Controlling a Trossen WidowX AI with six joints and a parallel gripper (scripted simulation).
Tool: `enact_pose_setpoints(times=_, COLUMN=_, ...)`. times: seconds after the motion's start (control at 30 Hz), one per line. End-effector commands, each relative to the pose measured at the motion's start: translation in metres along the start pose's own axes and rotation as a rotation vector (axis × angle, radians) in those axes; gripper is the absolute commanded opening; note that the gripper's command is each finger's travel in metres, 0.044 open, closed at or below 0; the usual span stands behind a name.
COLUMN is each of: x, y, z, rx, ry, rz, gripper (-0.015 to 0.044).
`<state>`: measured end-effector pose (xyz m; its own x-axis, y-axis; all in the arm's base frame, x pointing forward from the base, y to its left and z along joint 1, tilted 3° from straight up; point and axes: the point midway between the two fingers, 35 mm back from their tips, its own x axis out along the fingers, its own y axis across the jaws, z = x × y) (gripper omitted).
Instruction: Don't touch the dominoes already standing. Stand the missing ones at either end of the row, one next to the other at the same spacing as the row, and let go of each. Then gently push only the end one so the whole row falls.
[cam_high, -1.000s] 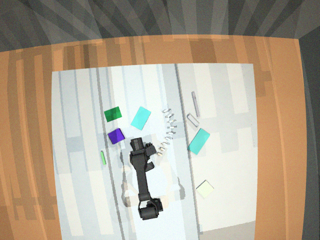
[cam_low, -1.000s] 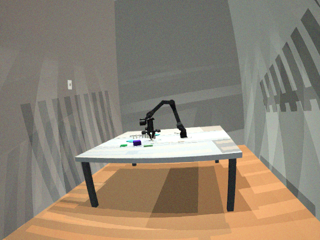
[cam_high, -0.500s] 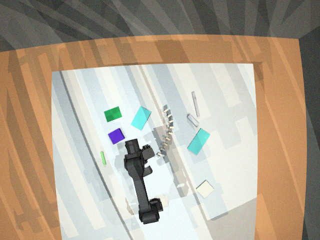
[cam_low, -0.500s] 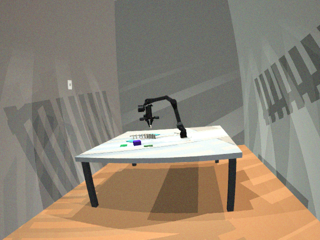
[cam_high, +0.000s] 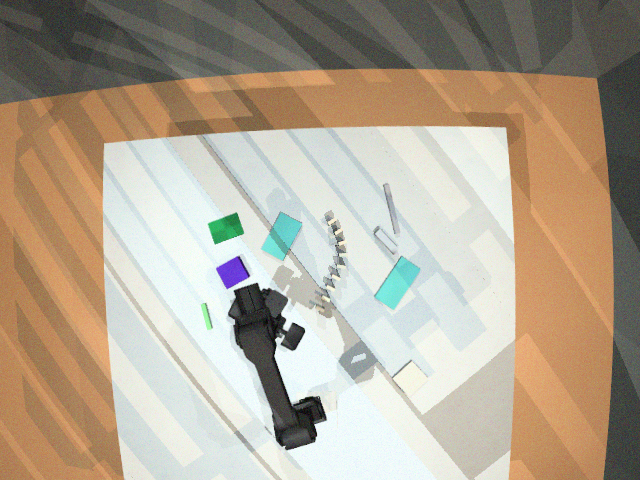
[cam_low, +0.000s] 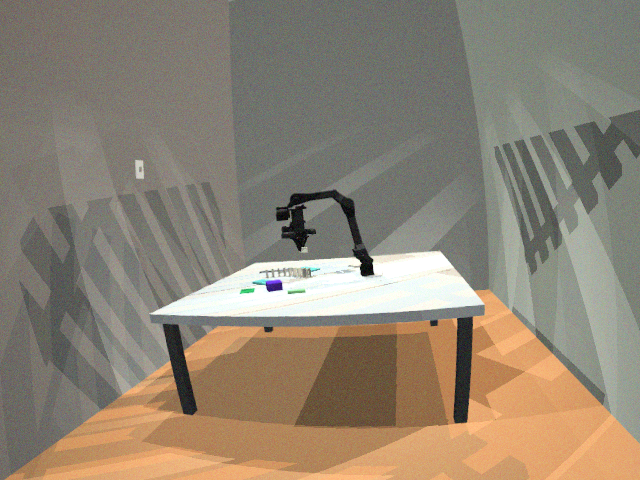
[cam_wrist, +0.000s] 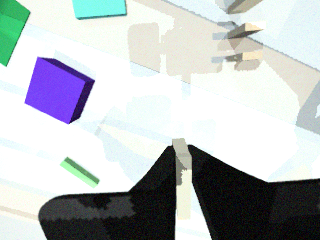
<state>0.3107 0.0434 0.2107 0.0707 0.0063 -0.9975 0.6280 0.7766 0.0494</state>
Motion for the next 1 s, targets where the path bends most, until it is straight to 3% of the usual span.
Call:
enact_pose_setpoints(times=0.0, x=-0.002, y=0.016, z=-0.029, rx=-0.742, ry=-0.002, rz=-0.003, gripper=0.0026)
enact_pose_setpoints(times=0.17, x=-0.002, y=0.027, z=-0.052, rx=-1.302, ry=0.0, rz=-0.001, gripper=0.0026)
enact_pose_setpoints(times=0.33, x=-0.002, y=0.032, z=-0.063, rx=-1.591, ry=0.0, rz=0.0, gripper=0.0026)
enact_pose_setpoints(times=0.97, x=-0.002, y=0.032, z=-0.064, rx=-1.615, ry=0.0, rz=0.0, gripper=0.0026)
